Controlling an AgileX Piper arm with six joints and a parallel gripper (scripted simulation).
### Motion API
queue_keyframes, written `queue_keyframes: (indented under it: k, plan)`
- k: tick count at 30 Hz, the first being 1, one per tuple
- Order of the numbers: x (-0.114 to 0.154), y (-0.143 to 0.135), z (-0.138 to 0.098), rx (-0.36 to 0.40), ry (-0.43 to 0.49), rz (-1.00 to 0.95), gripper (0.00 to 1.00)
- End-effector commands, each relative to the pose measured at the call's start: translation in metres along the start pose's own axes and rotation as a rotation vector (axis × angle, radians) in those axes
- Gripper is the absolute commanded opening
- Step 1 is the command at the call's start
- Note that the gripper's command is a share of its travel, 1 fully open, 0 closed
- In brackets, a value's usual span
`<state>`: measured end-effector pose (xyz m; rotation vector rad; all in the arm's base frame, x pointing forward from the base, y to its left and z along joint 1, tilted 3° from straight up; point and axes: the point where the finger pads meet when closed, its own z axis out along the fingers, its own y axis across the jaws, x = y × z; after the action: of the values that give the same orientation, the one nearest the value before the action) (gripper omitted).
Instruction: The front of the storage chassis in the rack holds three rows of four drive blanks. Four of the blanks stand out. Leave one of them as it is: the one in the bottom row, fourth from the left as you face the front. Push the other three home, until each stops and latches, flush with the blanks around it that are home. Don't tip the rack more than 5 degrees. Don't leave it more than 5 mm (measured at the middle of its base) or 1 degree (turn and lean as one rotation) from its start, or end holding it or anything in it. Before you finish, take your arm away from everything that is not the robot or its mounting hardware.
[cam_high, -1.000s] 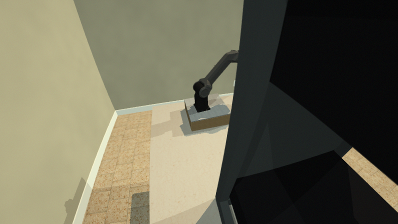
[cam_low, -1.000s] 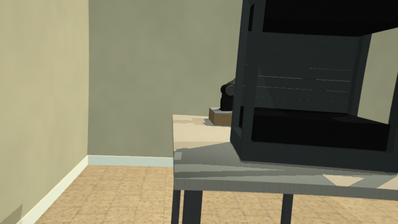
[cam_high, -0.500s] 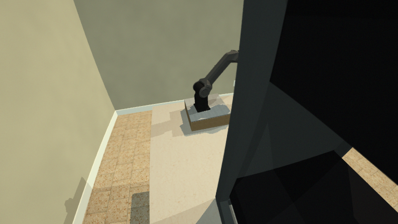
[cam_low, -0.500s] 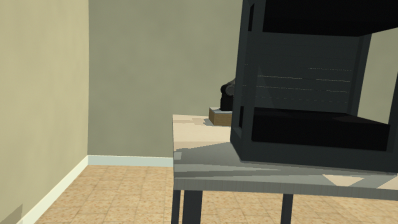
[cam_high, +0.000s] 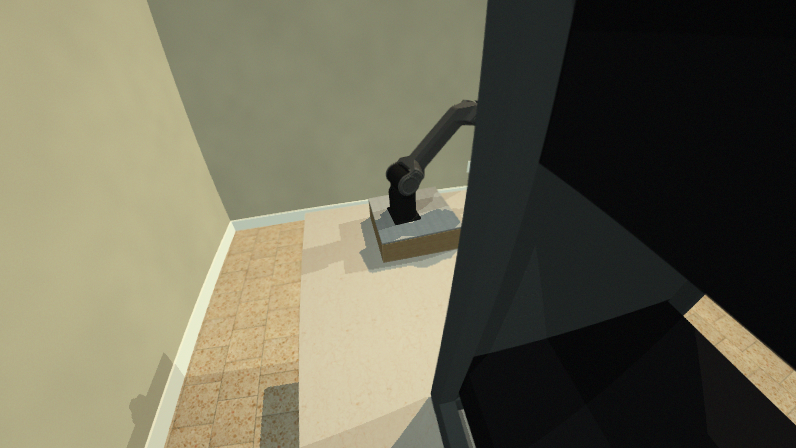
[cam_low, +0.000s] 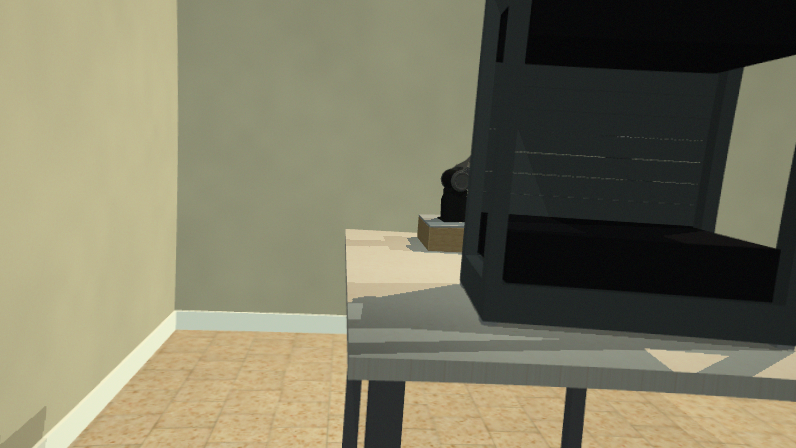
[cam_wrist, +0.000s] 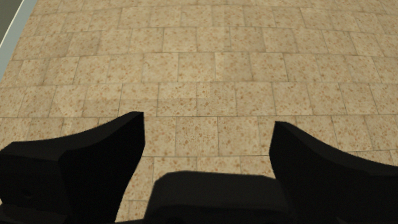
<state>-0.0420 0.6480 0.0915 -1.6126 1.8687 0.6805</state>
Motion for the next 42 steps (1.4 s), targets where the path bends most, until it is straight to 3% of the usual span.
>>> queue_keyframes:
  k: [1,23,42]
  plan:
    - [-0.003,0.0,-0.003,-0.005,-0.007,0.005,1.0]
    - [-0.036,-0.006,-0.028,-0.082,-0.1,0.091,1.0]
    - [-0.111,-0.038,-0.101,-0.203,-0.349,0.299,1.0]
